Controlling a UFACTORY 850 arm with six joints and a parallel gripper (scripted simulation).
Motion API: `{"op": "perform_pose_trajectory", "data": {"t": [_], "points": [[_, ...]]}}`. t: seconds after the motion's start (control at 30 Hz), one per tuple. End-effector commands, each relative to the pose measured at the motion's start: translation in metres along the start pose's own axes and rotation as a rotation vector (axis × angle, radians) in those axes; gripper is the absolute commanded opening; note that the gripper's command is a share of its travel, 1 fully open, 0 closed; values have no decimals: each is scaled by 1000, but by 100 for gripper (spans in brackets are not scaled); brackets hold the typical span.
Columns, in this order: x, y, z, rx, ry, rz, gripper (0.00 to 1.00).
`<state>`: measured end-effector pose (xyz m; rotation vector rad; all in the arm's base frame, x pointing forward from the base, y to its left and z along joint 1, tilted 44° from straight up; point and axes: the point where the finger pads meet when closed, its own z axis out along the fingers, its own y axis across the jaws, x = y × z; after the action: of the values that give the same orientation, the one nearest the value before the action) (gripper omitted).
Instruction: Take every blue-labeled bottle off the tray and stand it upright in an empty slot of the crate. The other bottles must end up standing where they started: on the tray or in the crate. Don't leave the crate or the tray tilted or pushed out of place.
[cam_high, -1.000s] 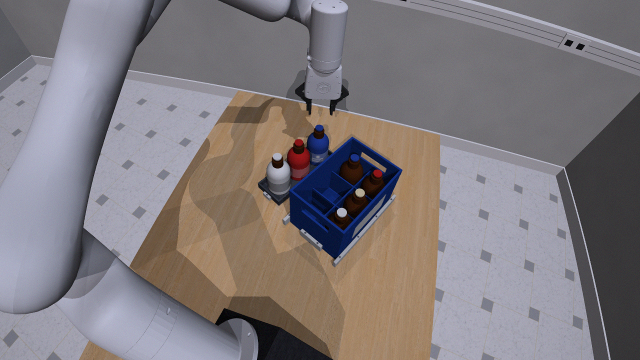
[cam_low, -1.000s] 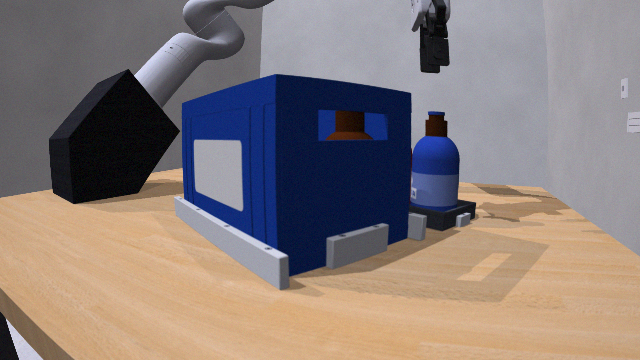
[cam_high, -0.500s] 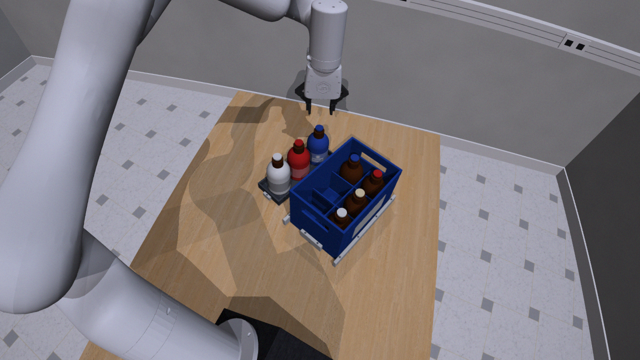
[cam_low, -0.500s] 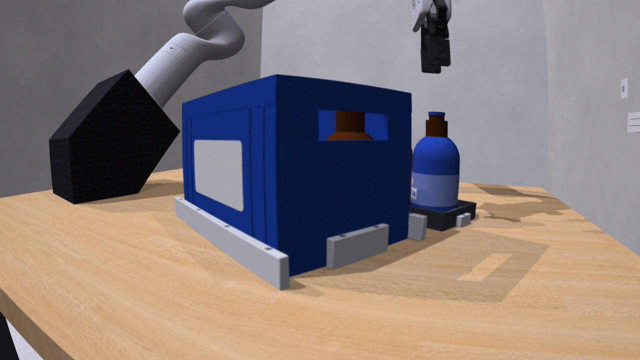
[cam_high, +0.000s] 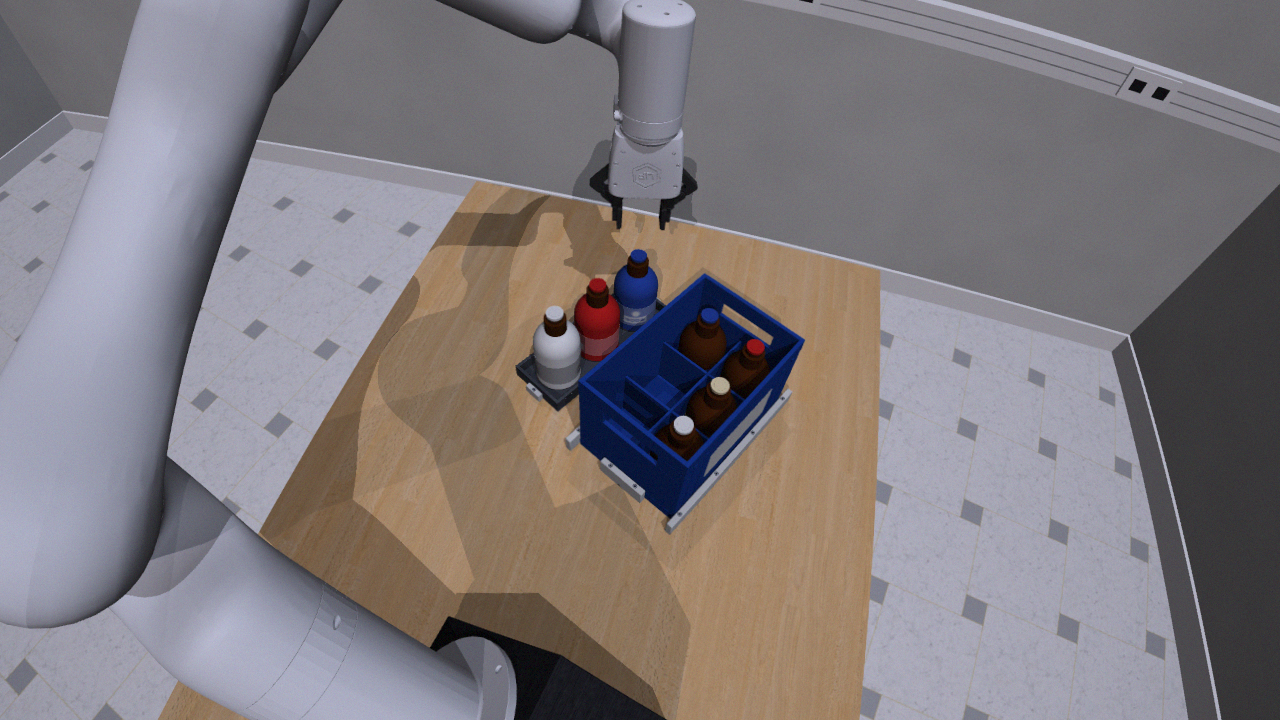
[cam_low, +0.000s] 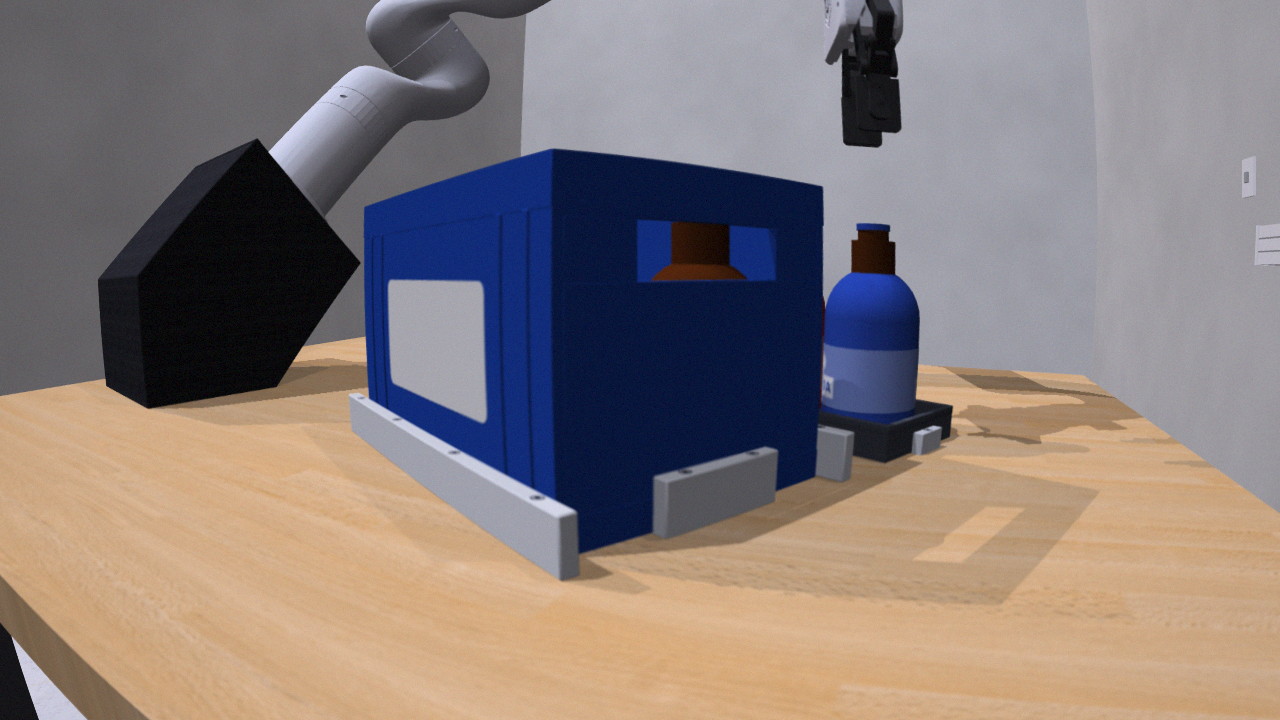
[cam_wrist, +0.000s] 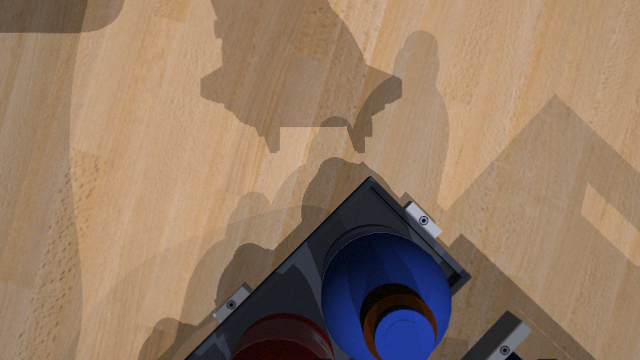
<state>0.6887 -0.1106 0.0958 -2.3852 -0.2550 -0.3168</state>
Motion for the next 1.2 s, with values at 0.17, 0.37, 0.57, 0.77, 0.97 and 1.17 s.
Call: {"op": "perform_pose_trajectory", "data": {"t": [0.17,0.37,0.57,0.77,0.97,1.17], "points": [[1,0,1,-1,2,-1,66],[1,0,6,-1,2,-1,66],[1,0,10,-1,2,-1,66],[1,0,18,-1,2,-1,66],[1,0,27,-1,2,-1,66],[1,0,32,-1,2,-1,66]]}}
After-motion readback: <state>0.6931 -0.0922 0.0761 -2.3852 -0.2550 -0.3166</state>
